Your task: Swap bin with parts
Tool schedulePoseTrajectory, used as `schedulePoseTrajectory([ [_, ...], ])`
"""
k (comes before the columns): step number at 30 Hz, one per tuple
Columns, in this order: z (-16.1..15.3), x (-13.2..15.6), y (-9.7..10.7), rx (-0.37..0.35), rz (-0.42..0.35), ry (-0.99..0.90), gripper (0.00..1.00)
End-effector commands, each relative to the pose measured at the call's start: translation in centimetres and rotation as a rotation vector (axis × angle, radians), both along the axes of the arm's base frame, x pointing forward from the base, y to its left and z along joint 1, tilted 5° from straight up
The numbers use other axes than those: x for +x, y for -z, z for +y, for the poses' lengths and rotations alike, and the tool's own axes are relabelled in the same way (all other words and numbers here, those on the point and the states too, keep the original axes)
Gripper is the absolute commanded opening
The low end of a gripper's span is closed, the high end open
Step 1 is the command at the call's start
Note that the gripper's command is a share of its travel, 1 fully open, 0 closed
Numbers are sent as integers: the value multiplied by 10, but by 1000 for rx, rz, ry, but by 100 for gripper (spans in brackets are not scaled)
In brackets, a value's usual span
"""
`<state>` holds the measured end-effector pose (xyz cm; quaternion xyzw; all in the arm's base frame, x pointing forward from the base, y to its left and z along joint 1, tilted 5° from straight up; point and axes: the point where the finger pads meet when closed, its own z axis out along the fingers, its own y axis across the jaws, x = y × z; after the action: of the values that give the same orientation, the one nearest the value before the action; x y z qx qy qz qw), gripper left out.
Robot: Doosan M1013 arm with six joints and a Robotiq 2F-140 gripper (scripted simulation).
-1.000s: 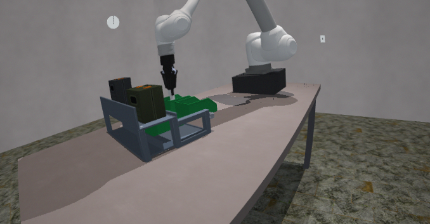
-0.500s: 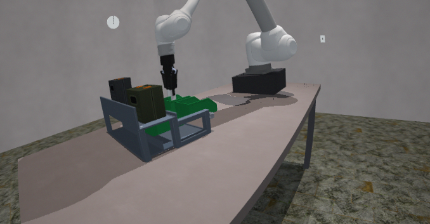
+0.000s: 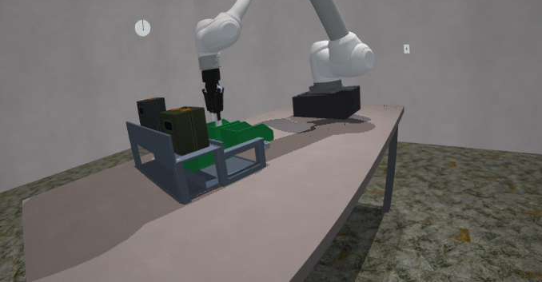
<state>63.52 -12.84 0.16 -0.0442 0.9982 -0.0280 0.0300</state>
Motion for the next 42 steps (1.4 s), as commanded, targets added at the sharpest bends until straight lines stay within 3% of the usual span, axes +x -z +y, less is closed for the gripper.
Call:
schedulePoseTrajectory([
  [1,-2,0,2,-3,-2,-2,24],
  [29,-2,-1,-8,-3,-2,-2,24],
  [42,-1,-2,-25,-3,-2,-2,24],
])
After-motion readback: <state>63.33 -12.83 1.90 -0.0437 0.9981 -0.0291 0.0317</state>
